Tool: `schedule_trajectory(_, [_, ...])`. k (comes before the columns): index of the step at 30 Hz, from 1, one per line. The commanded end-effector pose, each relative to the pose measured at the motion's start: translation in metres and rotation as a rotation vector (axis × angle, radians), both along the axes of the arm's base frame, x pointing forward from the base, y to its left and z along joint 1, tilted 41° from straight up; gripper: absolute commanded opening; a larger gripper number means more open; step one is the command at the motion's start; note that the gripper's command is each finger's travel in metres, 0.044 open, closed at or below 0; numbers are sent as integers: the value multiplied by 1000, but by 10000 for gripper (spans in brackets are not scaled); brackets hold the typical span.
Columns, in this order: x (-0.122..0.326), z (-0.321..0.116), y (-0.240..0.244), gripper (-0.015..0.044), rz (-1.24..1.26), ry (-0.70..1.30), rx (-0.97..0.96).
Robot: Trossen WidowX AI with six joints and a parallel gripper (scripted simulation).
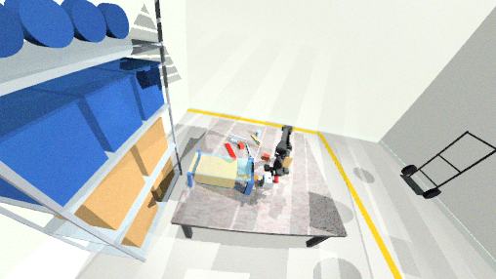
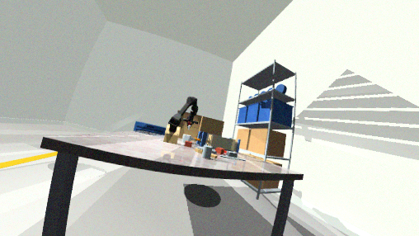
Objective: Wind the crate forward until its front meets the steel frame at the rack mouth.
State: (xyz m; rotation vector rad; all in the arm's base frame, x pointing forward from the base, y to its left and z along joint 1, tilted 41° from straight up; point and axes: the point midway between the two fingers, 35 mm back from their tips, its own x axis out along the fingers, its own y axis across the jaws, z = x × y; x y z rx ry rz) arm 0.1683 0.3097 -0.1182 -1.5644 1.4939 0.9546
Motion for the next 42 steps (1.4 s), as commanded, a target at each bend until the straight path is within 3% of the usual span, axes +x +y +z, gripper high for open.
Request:
schedule_trajectory(1, [-1,6,8,0,26,11,72])
schedule_trajectory(10, [-2,12,9,0,31,18,184])
schedule_trajectory(42, [2,-18,-12,0,32,18,193])
